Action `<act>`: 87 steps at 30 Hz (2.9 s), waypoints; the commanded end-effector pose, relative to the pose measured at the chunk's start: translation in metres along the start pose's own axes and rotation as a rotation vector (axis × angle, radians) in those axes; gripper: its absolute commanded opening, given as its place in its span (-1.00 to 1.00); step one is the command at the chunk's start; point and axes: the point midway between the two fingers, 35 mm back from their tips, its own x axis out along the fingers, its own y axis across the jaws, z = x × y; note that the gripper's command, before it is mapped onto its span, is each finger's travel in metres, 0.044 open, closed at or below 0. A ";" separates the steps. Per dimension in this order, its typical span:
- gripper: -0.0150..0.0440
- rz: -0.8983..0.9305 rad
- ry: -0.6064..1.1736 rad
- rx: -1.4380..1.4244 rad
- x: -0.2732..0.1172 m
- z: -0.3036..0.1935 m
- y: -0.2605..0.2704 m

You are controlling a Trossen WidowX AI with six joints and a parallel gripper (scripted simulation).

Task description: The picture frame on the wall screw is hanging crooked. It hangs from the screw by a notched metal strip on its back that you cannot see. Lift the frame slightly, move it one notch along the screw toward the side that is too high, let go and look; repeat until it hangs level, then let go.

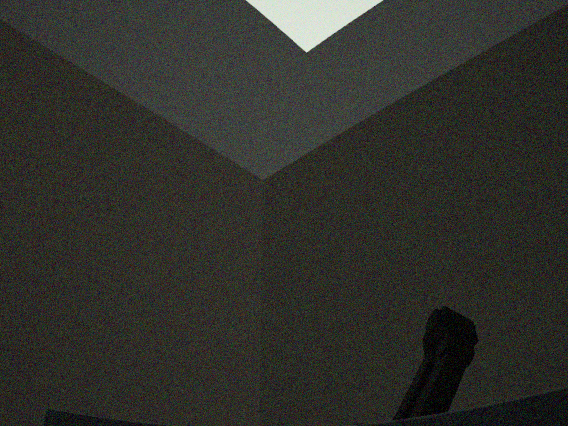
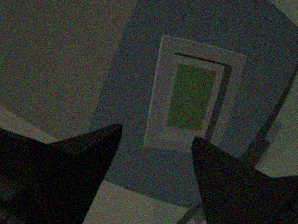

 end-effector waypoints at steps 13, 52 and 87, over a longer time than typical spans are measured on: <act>0.39 0.006 0.002 0.004 0.077 0.000 0.002; 0.39 0.008 0.003 0.004 0.116 0.000 0.002; -0.49 0.008 0.003 0.004 0.116 0.000 0.003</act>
